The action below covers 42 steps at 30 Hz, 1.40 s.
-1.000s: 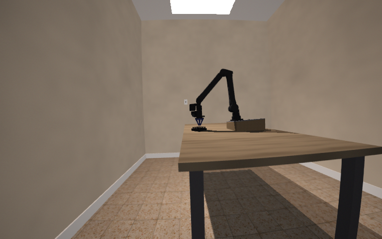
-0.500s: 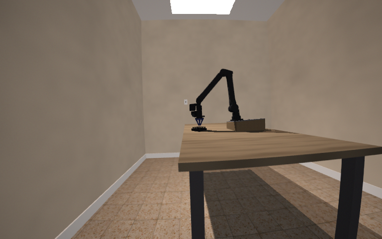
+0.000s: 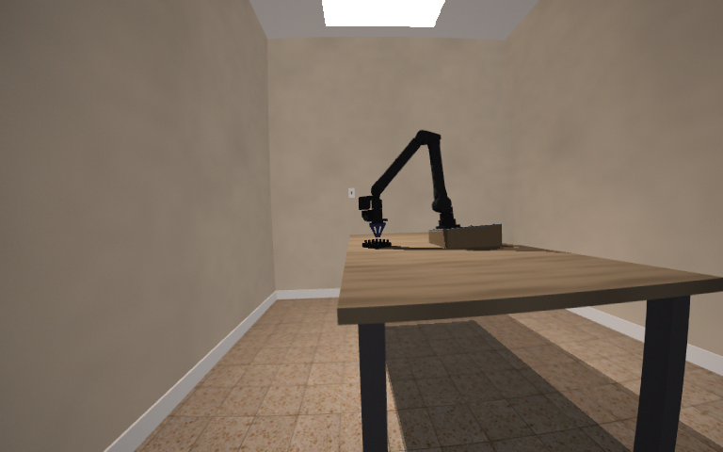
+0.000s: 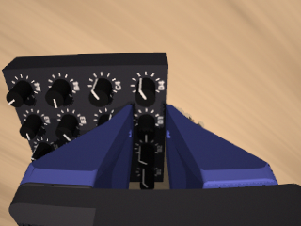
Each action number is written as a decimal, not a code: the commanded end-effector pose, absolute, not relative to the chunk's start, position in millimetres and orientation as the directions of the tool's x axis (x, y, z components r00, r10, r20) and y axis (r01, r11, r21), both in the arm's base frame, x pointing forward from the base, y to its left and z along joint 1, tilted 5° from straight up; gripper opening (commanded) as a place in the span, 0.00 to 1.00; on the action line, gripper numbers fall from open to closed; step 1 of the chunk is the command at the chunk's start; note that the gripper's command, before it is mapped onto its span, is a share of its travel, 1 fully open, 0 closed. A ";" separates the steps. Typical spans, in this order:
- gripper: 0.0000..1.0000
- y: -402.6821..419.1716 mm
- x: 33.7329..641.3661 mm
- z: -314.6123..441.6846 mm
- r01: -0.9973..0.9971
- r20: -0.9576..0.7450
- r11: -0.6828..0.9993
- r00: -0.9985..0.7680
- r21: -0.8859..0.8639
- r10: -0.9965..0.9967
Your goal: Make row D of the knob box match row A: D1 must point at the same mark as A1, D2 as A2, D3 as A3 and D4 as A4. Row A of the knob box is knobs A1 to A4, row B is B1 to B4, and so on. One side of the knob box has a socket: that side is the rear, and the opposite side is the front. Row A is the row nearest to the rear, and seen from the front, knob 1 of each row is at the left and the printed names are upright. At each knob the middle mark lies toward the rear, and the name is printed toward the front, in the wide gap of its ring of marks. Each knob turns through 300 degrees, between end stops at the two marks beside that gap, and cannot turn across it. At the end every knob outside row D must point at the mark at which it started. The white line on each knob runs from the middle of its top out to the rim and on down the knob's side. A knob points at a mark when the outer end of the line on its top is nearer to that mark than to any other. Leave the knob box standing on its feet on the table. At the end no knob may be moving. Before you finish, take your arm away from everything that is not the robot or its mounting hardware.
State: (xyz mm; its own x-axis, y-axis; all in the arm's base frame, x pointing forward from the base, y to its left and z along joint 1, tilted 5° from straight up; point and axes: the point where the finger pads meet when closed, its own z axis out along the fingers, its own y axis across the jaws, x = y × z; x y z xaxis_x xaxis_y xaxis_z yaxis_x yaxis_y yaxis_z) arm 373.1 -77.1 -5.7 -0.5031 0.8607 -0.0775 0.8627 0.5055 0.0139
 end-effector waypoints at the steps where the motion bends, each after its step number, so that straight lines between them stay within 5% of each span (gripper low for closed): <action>1: 0.19 -78.2 377.0 0.8 0.869 -0.101 0.494 -0.488 0.040 0.867; 42: 0.19 -76.7 376.5 -4.0 0.868 -0.092 0.496 -0.492 0.030 0.866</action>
